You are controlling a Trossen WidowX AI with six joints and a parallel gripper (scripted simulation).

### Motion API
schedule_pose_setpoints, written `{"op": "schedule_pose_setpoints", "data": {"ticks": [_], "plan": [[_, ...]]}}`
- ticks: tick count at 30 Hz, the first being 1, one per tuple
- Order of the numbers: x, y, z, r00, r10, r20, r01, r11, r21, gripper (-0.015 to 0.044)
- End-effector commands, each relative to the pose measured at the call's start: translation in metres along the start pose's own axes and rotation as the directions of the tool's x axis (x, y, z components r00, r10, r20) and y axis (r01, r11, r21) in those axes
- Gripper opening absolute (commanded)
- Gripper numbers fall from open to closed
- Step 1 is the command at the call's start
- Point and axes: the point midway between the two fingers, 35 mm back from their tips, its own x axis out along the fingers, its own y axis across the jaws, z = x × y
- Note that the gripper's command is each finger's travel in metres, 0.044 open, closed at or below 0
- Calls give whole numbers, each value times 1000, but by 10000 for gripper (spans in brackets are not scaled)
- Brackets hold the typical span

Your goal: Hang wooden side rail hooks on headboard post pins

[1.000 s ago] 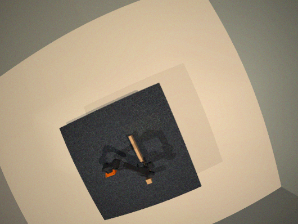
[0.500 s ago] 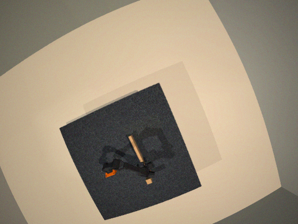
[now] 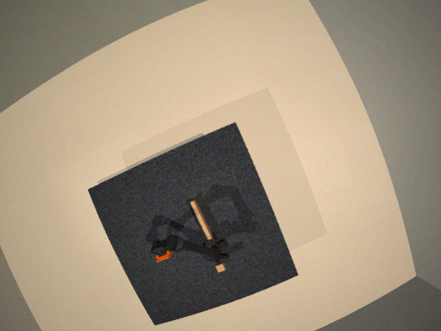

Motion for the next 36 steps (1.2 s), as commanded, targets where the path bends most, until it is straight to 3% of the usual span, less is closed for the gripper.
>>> {"op": "schedule_pose_setpoints", "data": {"ticks": [1,36], "plan": [[-3,0,-4,1000,-5,-6,5,1000,-2,0],[0,0,-5,1000,-5,-6,5,1000,-2,0]]}}
